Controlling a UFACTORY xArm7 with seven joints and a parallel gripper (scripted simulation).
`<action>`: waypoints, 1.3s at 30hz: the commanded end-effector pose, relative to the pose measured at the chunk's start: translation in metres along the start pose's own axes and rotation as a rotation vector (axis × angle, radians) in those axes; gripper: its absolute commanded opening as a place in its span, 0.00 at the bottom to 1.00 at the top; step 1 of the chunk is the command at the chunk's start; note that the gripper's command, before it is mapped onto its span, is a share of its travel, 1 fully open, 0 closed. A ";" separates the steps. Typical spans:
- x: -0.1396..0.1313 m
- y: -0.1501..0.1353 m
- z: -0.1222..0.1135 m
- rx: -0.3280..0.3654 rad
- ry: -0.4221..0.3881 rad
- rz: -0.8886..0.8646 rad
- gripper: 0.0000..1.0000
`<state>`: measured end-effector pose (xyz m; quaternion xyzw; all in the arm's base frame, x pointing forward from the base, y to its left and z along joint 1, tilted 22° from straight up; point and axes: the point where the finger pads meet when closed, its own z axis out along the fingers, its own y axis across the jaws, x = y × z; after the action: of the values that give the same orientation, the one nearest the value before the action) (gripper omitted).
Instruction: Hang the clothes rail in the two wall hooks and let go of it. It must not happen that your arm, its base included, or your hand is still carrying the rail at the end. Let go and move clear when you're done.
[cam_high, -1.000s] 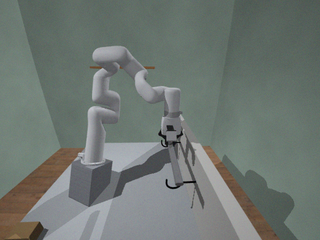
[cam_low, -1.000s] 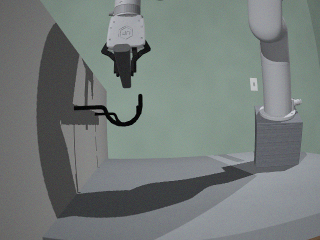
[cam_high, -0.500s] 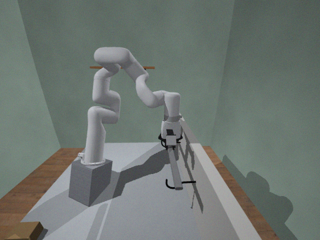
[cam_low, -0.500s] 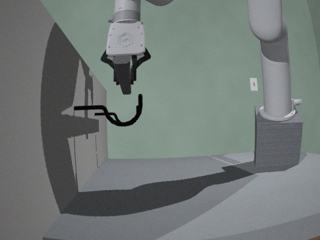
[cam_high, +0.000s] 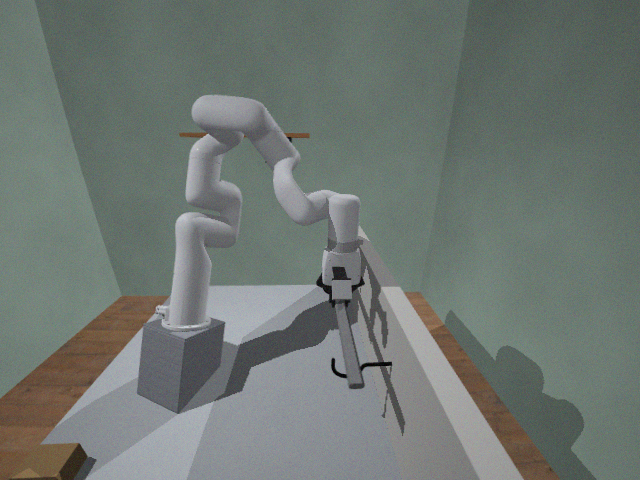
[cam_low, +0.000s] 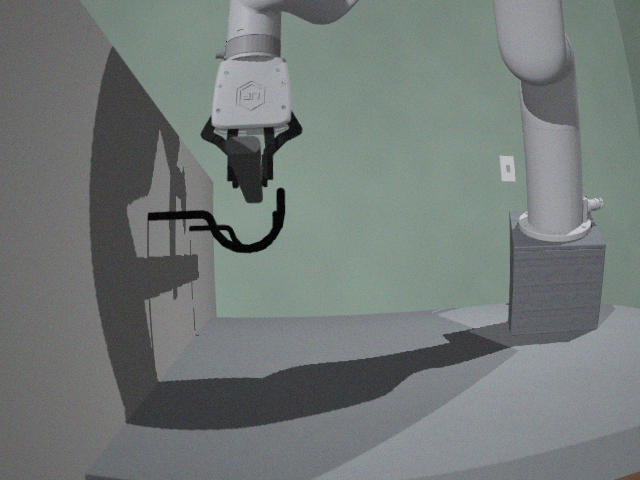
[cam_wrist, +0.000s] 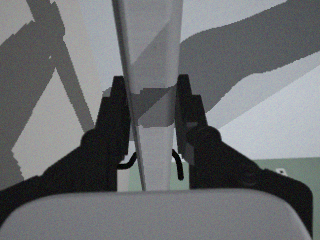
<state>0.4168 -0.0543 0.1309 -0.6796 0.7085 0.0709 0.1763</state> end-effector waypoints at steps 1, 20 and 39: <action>0.001 -0.002 0.004 0.005 0.002 0.000 0.00; 0.001 -0.002 0.032 0.005 0.002 0.000 0.00; 0.001 -0.002 0.047 0.005 0.002 0.000 0.00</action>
<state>0.4248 -0.0381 0.0861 -0.6795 0.7086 0.0703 0.1765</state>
